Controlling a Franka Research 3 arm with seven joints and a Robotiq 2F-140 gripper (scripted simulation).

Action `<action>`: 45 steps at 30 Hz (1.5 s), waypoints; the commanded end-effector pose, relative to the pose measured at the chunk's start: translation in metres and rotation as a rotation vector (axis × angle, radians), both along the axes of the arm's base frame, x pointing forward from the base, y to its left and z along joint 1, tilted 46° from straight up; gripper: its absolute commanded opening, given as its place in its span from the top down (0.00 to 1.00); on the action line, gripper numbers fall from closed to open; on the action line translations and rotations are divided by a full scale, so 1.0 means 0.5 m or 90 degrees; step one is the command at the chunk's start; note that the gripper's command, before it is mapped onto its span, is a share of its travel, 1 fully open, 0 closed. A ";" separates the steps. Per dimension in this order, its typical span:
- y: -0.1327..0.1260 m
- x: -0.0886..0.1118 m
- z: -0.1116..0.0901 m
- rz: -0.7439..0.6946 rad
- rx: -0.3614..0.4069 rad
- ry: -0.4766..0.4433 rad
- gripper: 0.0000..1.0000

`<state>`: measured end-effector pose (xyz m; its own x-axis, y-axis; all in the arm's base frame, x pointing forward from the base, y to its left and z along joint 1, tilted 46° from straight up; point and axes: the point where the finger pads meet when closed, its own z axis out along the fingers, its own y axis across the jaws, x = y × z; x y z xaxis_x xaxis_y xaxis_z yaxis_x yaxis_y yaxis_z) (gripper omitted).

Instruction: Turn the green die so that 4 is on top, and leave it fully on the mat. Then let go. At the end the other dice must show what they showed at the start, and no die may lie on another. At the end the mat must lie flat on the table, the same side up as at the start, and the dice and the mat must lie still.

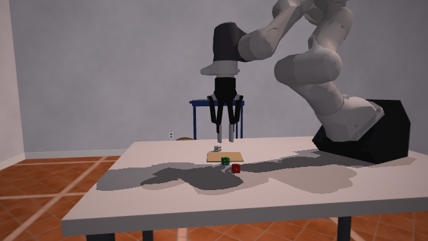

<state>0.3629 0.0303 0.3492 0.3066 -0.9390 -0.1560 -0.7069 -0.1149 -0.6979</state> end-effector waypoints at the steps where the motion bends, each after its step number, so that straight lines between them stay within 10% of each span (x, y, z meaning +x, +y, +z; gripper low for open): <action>1: 0.000 0.002 -0.002 0.003 -0.004 -0.001 0.75; 45: 0.031 0.061 -0.068 0.003 -0.004 -0.001 0.75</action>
